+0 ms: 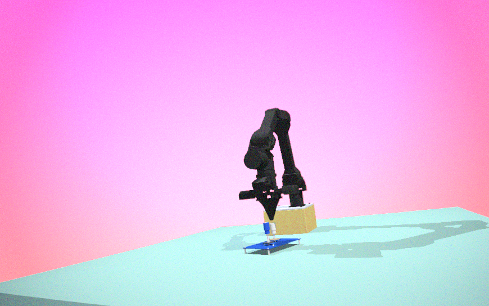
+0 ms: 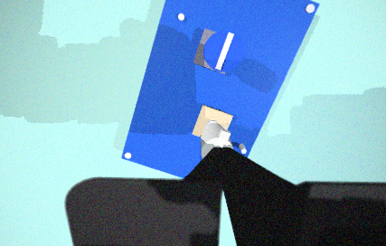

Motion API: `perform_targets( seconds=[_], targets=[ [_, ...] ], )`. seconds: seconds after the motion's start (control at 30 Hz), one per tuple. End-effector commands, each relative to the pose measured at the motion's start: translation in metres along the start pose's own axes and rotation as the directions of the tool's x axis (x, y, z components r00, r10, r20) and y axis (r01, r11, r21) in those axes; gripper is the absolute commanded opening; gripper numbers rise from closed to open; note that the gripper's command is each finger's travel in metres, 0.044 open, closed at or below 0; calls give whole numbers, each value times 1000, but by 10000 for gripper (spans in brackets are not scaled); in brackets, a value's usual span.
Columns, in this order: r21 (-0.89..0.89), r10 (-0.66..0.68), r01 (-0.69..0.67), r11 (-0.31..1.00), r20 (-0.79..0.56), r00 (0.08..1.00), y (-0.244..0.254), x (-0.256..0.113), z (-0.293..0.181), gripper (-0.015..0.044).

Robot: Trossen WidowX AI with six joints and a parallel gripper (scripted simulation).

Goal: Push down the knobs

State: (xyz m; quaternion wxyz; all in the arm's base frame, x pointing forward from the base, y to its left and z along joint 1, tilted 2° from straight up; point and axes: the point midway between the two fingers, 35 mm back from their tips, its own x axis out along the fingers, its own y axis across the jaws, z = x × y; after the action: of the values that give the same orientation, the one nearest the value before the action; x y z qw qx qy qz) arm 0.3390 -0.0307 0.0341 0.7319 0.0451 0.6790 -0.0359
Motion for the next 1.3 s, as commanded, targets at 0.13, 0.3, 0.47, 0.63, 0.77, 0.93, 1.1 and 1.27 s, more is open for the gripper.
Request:
perform_targets(
  seconds=[0.13,0.3,0.47,0.63,0.77,0.93,1.1,1.27],
  targets=[
    [3,4,-4,1000,-14,1000,1,5,-2,0],
    [3,4,-4,1000,-14,1000,1,5,-2,0],
    [3,4,-4,1000,-14,1000,1,4,-2,0],
    [3,4,-4,1000,-14,1000,1,5,-2,0],
    [3,4,-4,1000,-14,1000,1,6,-2,0],
    [3,4,-4,1000,-14,1000,1,7,-2,0],
    [3,4,-4,1000,-14,1000,1,9,-2,0],
    [3,4,-4,1000,-14,1000,1,10,-3,0]
  ],
)
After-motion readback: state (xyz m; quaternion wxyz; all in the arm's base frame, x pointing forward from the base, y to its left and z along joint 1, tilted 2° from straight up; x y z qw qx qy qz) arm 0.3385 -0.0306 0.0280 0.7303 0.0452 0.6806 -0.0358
